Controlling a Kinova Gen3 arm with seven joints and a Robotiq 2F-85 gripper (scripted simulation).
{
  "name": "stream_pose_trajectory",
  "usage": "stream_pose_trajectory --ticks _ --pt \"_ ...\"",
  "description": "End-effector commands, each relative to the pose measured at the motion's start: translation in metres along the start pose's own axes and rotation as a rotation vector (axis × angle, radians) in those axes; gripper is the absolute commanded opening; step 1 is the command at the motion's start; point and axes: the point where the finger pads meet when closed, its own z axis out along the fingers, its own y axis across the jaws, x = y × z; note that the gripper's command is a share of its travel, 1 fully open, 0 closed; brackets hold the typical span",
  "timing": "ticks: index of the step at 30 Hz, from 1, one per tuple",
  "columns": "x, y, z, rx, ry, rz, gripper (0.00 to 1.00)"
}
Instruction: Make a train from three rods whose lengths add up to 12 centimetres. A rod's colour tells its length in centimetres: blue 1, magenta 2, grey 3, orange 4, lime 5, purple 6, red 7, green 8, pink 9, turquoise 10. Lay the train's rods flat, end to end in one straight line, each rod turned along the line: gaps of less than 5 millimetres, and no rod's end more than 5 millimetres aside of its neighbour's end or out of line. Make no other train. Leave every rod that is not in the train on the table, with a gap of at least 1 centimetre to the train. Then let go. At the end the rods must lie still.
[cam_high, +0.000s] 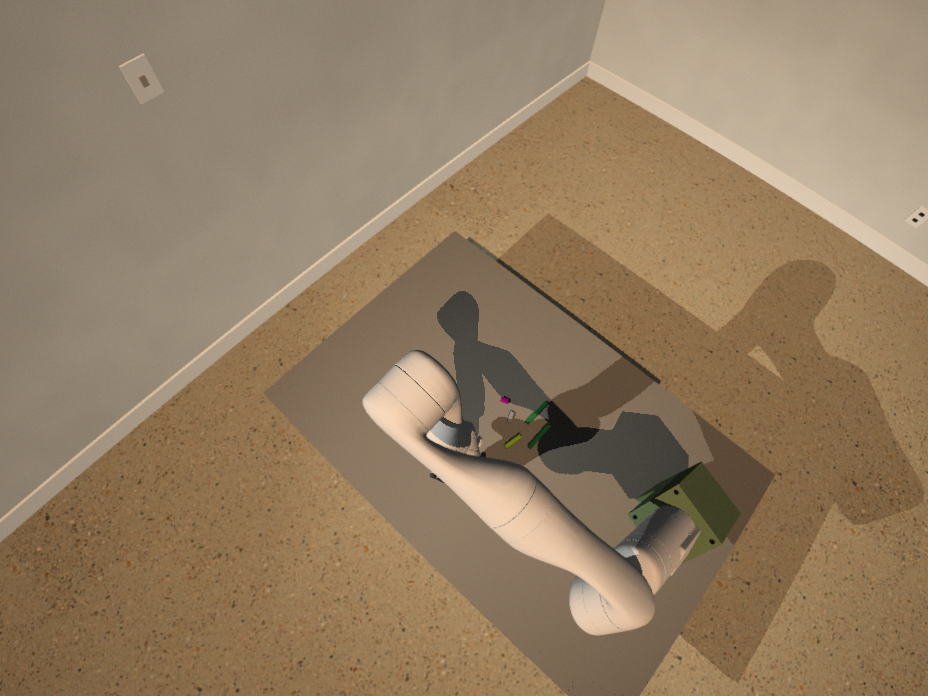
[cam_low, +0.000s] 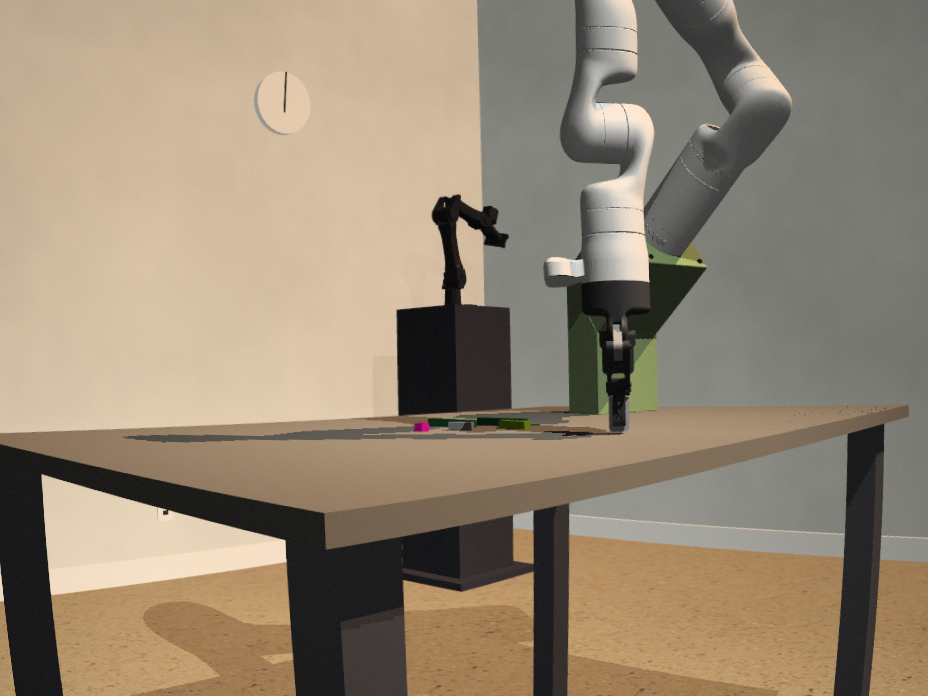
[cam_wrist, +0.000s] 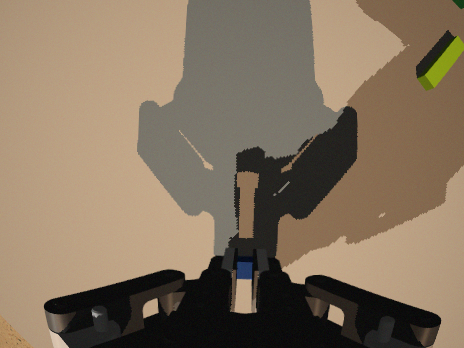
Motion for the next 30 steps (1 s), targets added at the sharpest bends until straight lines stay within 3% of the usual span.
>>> stream_pose_trajectory --ticks 1,30 --pt "0.002 -0.001 -0.006 0.004 0.004 0.003 0.05" --pt "0.002 -0.001 -0.083 0.004 0.004 0.003 0.05"
